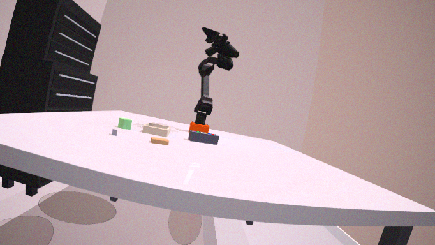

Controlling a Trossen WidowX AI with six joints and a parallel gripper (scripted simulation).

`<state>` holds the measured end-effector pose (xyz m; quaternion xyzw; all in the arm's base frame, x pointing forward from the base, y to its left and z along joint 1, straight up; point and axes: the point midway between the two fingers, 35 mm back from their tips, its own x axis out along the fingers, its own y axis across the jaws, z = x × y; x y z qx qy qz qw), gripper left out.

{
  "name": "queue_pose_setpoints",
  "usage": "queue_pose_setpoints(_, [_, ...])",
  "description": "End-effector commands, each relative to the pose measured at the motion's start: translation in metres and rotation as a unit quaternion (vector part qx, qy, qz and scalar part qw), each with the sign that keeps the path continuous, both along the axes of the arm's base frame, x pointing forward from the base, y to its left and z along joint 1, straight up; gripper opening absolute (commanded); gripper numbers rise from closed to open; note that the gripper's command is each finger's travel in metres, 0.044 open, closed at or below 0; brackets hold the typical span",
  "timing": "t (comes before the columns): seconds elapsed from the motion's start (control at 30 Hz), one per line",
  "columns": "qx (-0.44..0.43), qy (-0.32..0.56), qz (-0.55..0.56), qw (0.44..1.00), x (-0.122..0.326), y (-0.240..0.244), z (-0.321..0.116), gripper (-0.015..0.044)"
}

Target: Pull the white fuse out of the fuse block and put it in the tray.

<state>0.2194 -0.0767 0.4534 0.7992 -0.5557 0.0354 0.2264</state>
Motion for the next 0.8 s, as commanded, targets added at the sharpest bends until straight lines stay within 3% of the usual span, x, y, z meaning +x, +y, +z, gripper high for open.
queue_pose_setpoints(0.0, [-0.006,0.009,-0.001,1.000,0.002,0.001,0.000,0.0064])
queue_pose_setpoints(0.17, [-0.161,0.229,-0.028,0.960,0.057,0.017,-0.001,0.0064])
queue_pose_setpoints(0.37, [-0.355,0.495,-0.029,0.793,0.136,0.037,-0.039,0.0064])
queue_pose_setpoints(0.77, [-0.555,0.714,0.057,0.422,0.210,0.055,-0.153,0.0064])
